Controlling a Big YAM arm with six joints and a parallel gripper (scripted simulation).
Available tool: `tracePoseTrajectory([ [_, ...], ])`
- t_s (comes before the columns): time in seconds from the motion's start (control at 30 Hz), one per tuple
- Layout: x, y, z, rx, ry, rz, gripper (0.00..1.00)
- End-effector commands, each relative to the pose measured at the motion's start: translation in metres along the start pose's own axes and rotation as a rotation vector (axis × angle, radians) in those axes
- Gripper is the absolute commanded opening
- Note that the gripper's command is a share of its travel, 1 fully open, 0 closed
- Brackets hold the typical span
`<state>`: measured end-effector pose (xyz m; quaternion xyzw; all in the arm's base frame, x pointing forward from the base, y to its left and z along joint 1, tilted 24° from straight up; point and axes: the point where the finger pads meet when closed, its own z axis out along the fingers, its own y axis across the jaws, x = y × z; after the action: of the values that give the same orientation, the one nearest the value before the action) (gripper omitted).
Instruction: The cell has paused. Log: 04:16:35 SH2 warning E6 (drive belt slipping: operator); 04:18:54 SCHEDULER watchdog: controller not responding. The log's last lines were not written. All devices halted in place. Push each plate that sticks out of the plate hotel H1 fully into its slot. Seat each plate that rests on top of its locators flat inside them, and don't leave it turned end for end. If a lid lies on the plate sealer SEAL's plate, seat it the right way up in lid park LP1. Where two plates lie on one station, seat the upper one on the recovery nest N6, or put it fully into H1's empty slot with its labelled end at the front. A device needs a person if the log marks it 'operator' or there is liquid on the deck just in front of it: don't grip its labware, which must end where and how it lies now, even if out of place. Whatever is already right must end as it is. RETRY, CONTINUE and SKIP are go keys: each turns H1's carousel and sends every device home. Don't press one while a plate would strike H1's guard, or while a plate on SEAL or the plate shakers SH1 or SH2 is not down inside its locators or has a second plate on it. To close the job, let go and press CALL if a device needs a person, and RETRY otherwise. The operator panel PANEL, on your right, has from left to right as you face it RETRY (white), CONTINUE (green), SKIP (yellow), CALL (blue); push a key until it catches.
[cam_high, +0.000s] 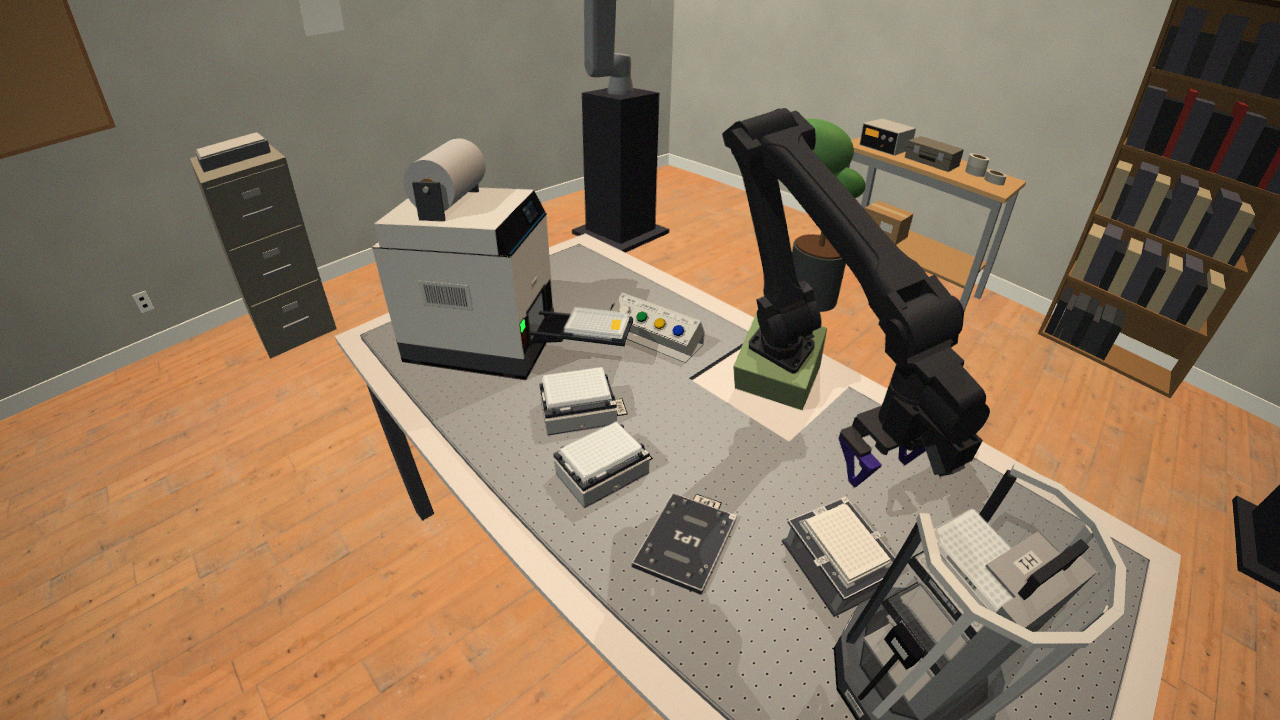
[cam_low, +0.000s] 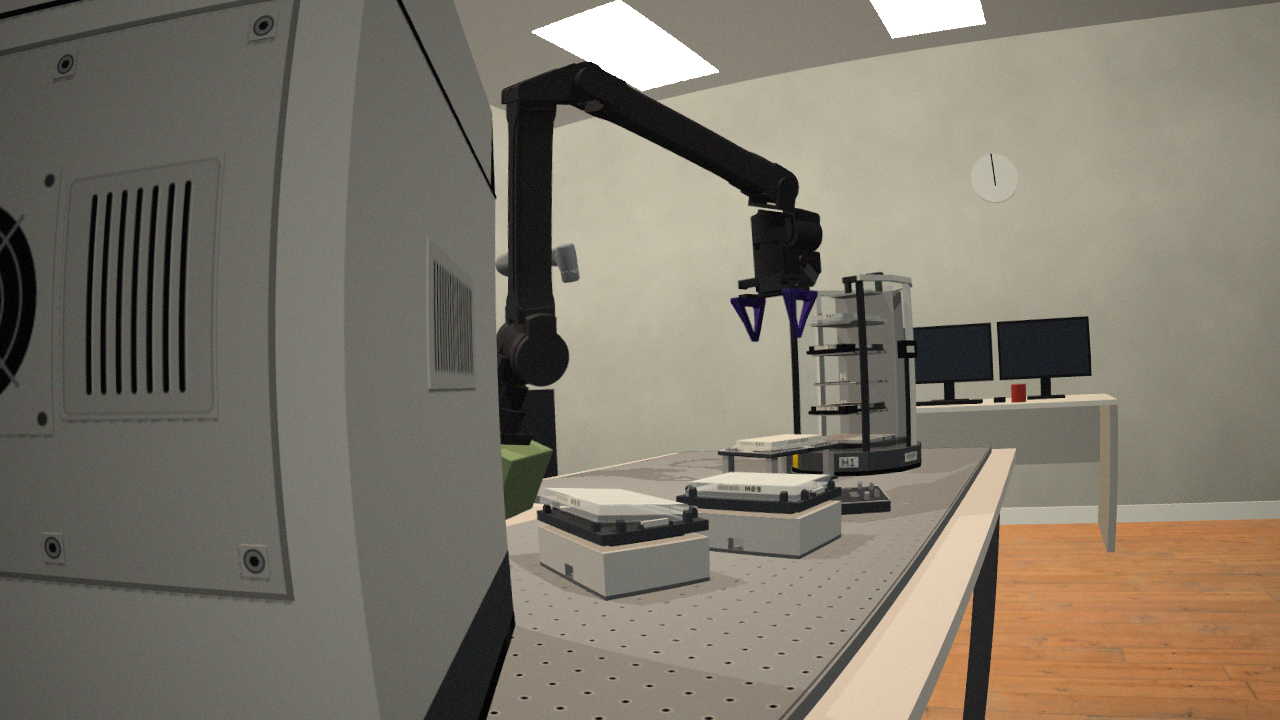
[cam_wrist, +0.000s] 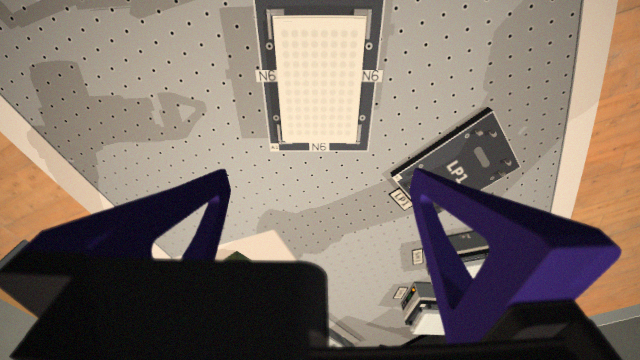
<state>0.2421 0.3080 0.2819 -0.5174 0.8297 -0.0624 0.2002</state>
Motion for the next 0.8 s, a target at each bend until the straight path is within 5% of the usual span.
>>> tracePoseTrajectory([
  [0.0, -0.015, -0.005, -0.04, 0.006, -0.065, 0.021, 1.0],
  [0.3, -0.014, -0.005, -0.063, 0.004, -0.062, 0.021, 1.0],
  [0.4, -0.017, -0.001, -0.053, 0.001, -0.033, 0.011, 1.0],
  [0.77, -0.013, -0.003, -0.09, 0.002, -0.049, 0.017, 1.0],
])
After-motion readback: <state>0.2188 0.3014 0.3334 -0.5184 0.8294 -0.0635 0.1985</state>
